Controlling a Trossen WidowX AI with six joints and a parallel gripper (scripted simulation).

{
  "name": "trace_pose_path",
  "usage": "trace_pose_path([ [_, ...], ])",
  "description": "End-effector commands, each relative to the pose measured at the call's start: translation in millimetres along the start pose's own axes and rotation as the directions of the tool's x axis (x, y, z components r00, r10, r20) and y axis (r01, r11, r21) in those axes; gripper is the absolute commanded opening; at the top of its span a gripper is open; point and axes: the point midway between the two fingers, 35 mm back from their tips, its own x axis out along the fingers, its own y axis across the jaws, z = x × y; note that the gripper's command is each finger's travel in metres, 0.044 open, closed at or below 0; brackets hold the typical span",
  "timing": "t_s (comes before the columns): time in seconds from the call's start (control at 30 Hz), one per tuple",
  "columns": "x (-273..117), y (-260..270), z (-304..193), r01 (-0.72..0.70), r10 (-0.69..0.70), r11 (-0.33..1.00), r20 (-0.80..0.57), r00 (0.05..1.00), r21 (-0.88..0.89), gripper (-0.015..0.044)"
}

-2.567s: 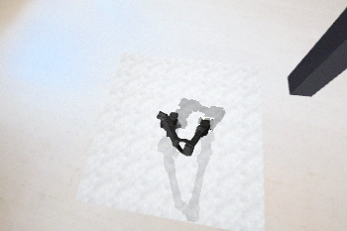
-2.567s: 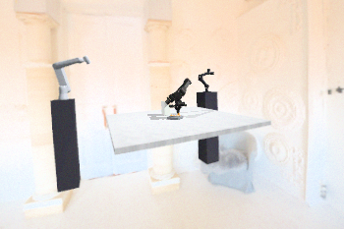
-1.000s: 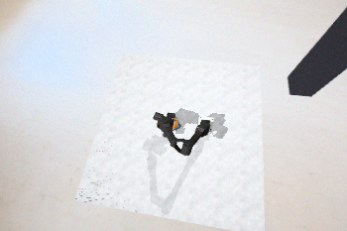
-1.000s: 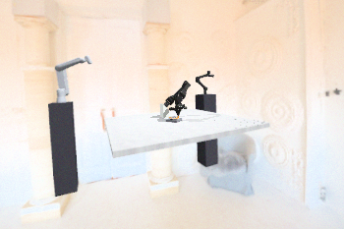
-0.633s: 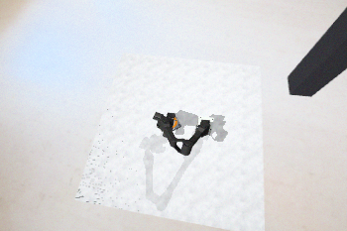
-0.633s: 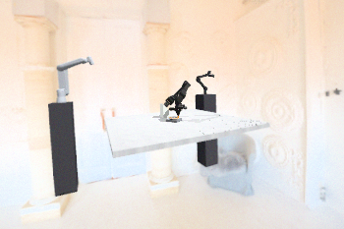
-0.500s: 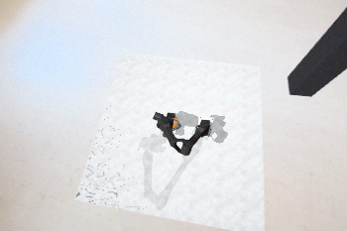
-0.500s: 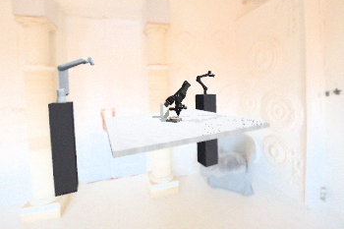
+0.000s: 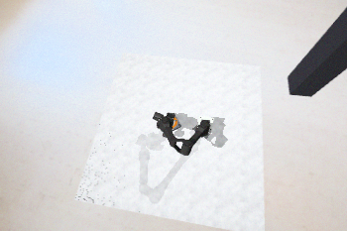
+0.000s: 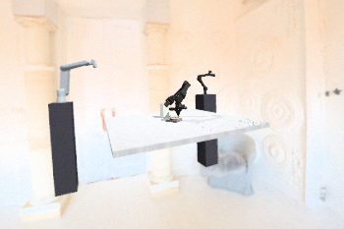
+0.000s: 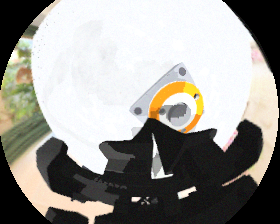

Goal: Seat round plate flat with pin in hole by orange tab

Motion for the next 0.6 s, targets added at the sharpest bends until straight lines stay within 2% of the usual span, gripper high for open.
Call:
trace_pose_path([
  [0.0,-1.8,1.5,7.7,-0.002,0.002,1.000,0.018,1.000,-0.017,0.0000],
  [0.57,-1.9,1.2,13.3,-0.002,0.002,1.000,0.018,1.000,-0.017,0.0000],
])
